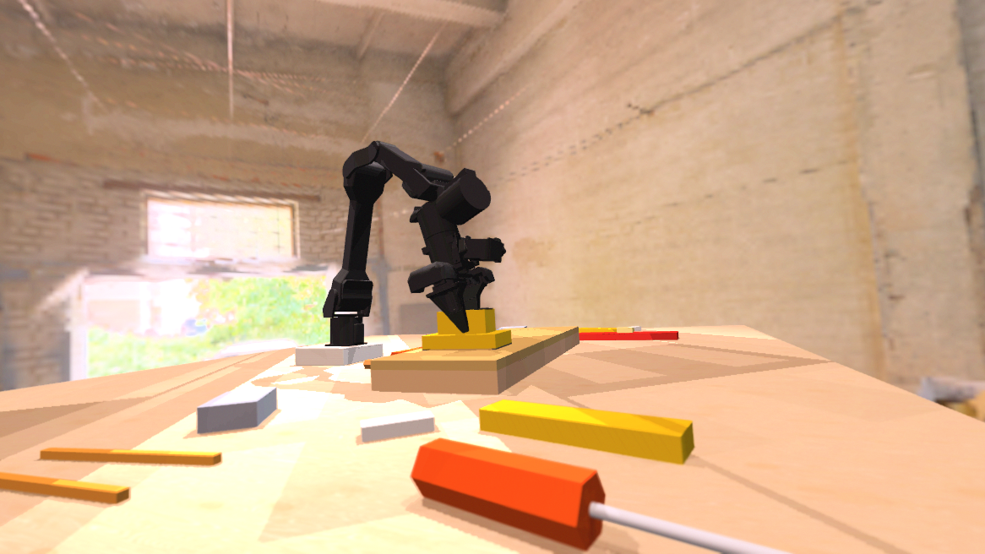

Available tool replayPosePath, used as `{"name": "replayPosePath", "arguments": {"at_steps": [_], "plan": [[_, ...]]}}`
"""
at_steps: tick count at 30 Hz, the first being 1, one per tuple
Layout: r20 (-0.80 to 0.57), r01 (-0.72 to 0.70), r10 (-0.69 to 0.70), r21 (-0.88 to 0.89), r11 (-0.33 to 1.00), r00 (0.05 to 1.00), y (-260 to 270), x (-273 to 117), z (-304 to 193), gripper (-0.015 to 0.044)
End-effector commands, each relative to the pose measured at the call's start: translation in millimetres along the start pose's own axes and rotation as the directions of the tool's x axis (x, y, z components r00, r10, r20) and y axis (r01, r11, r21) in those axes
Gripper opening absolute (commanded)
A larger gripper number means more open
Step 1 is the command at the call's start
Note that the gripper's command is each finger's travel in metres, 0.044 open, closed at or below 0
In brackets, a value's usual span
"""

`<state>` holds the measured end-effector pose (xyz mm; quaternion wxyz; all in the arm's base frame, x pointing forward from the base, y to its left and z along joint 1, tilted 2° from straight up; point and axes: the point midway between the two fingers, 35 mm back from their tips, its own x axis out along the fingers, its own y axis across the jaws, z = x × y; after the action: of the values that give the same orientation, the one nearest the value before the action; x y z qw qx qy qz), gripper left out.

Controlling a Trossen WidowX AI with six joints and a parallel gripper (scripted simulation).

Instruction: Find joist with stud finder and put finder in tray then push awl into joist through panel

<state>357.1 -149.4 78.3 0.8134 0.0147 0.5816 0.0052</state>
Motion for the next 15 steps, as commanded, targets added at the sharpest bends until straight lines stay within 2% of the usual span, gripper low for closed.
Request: {"name": "replayPosePath", "arguments": {"at_steps": [1, 15], "plan": [[-0.003, 0.008, -0.008, 0.001, 1.0, 1.0, -15.8, 0.0, -0.9, 0.0], [-0.003, 0.013, -0.013, 0.0, 1.0, 1.0, -59.2, -1.0, -1.1, 0.0]]}}
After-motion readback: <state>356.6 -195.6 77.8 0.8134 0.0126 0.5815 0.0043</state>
